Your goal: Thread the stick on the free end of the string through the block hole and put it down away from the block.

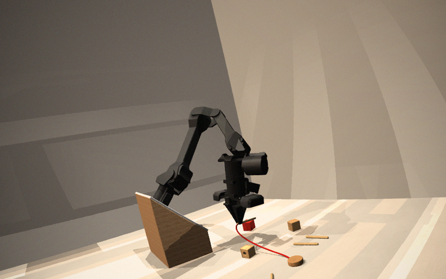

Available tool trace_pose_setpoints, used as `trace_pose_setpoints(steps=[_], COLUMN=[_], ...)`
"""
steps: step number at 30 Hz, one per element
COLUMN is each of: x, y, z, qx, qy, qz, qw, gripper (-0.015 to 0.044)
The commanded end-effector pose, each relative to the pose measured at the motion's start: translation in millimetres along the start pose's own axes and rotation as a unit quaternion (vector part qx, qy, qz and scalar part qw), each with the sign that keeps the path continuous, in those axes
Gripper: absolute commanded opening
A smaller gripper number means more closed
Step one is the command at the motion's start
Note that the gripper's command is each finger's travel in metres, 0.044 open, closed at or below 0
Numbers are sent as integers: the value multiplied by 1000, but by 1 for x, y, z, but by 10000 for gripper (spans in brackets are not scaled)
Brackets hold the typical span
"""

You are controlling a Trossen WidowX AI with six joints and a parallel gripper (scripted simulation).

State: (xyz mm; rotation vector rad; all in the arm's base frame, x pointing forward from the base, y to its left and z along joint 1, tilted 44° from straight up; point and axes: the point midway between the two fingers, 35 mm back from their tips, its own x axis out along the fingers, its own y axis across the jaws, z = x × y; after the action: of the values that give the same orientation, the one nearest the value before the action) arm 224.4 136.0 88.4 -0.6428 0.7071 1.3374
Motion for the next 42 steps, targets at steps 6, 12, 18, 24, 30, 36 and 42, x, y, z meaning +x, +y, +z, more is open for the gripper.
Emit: trace_pose_setpoints(steps=[6,12,18,24,30,36,42], x=[-5,-9,-12,-15,-18,-22,-25], y=[-7,-10,-13,-16,-19,-22,-25], z=[1,0,0,-1,-1,-1,-2], qx=[181,295,405,509,607,696,775], qy=[4,9,15,21,28,35,42], qz=[7,11,14,16,17,16,15], qw=[983,955,914,860,794,717,631], gripper=[0,0,0,0,0,0,0])
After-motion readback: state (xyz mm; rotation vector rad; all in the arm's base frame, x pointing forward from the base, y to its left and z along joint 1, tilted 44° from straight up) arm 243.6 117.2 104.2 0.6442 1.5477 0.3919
